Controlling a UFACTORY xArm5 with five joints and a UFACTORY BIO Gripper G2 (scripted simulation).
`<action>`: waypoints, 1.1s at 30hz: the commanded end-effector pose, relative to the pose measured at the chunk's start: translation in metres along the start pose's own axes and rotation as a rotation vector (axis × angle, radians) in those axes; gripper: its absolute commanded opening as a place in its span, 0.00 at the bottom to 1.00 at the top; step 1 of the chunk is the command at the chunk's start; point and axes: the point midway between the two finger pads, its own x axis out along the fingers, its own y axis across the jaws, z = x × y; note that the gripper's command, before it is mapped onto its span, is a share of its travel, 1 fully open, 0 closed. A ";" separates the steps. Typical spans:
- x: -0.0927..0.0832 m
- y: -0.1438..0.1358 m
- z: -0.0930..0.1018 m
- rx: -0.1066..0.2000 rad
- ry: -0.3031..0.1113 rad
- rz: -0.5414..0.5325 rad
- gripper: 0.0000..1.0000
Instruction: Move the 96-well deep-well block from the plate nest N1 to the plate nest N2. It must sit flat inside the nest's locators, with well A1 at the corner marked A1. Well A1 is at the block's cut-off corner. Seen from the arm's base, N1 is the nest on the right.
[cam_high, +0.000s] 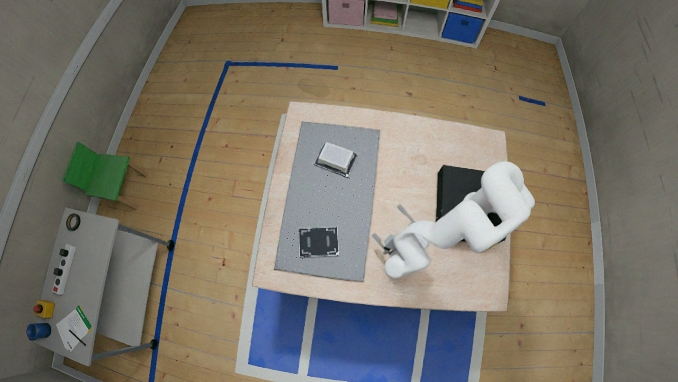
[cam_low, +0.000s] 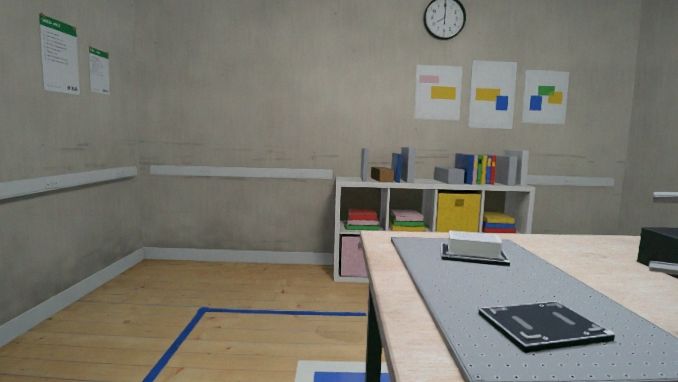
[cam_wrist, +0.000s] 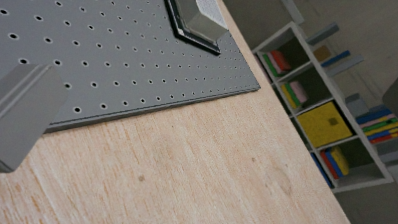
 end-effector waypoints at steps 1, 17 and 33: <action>0.000 0.000 0.001 0.003 0.000 0.000 1.00; 0.000 0.000 0.001 0.003 0.000 0.000 1.00; 0.036 -0.001 0.036 0.152 0.040 0.150 0.37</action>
